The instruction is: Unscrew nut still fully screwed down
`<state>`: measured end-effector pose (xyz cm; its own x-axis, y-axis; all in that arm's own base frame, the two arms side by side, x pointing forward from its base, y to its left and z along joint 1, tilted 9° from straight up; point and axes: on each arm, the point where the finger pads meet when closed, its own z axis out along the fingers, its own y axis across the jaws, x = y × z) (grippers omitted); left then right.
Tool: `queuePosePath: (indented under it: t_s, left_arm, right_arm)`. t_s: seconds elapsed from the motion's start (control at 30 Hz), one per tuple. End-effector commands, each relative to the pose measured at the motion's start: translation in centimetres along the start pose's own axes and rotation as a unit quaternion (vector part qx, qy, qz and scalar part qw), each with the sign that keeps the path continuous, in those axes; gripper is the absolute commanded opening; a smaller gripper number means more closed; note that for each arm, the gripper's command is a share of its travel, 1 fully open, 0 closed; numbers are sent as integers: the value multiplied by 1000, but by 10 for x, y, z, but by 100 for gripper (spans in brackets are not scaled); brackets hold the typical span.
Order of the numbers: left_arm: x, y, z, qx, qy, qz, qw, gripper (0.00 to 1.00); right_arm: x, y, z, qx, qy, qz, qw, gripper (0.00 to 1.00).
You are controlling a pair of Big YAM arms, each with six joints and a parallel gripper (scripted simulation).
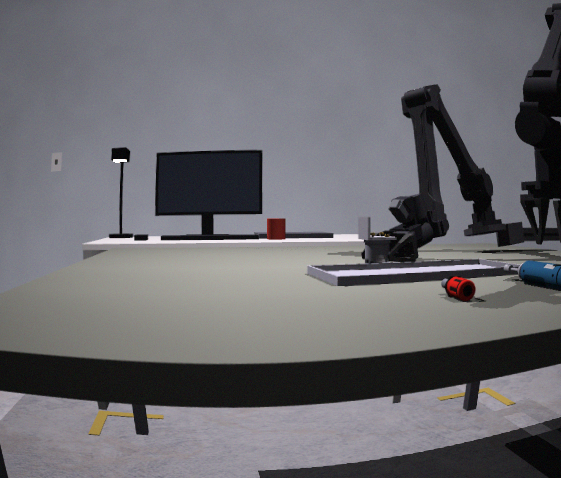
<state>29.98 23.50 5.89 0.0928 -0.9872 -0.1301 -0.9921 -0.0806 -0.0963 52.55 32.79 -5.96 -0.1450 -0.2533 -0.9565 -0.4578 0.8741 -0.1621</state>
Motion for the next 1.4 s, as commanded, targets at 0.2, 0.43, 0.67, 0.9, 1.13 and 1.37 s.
queuePosePath:
  t_s: [0.2, 0.43, 0.67, 0.9, 1.13, 1.37]
  left_arm:
    - [-9, -22, -22, 26, -16, 1, 1000, 65]
    - [-9, -22, -22, 26, -16, 1, 1000, 65]
    - [-9, -22, -22, 26, -16, 1, 1000, 65]
    - [-9, -22, -22, 26, -16, 1, 1000, 65]
    - [-9, -22, -22, 26, -16, 1, 1000, 65]
    - [-9, -22, -22, 26, -16, 1, 1000, 65]
  right_arm:
    - [16, -9, 0, 5, 18, -4, 1000, 86]
    - [16, -9, 0, 5, 18, -4, 1000, 74]
    - [16, -9, 0, 5, 18, -4, 1000, 74]
    - [16, -9, 0, 5, 18, -4, 1000, 74]
    - [16, -9, 0, 5, 18, -4, 1000, 63]
    - [16, -9, 0, 5, 18, -4, 1000, 63]
